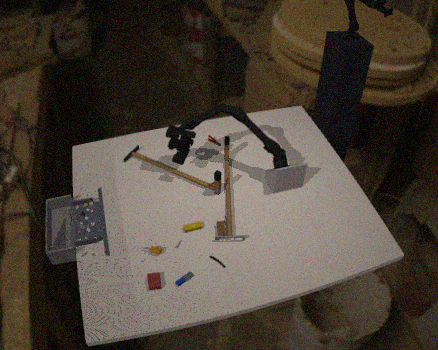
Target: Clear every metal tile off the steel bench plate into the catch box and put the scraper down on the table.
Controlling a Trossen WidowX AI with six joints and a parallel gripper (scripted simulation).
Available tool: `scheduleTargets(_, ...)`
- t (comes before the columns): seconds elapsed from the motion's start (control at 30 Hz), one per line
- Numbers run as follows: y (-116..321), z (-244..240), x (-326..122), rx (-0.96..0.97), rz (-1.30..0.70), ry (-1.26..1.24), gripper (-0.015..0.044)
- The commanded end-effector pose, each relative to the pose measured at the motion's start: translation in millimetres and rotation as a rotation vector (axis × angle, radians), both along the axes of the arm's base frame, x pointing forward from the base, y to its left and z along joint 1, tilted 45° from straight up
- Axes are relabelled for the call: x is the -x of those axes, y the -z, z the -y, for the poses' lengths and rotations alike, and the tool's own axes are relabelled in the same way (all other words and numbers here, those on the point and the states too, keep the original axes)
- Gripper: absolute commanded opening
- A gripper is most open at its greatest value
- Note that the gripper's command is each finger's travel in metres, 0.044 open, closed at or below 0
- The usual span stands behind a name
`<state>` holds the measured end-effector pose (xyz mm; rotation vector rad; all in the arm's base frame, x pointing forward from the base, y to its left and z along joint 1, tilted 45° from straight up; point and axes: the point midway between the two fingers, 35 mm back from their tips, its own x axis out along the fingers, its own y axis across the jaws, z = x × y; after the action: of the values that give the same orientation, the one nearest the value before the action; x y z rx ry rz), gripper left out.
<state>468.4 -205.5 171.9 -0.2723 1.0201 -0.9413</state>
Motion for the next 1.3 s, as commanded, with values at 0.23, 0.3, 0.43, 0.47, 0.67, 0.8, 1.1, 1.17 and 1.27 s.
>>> scheduleTargets(0.23, 17.8, 18.6, 2.6, 0.002, -0.015, -0.019, 0.0000)
scheduleTargets(0.3, 21.0, 22.1, 3.3, 0.003, -0.018, -0.022, 0.0000)
scheduleTargets(0.43, 27.3, 29.1, 5.1, 0.006, -0.022, -0.027, 0.0000)
scheduleTargets(0.47, 28.9, 30.8, 5.6, 0.007, -0.024, -0.029, 0.0000)
scheduleTargets(0.67, 31.4, 31.7, 4.0, 0.007, -0.025, -0.030, 0.0000)
scheduleTargets(0.8, 32.9, 30.3, 0.7, 0.007, -0.025, -0.030, 0.0000)
scheduleTargets(1.1, 36.5, 27.0, -6.7, 0.006, -0.025, -0.030, 0.0000)
scheduleTargets(1.17, 37.4, 26.2, -8.4, 0.006, -0.025, -0.030, 0.0000)
scheduleTargets(1.27, 38.6, 25.1, -10.8, 0.006, -0.025, -0.030, 0.0000)
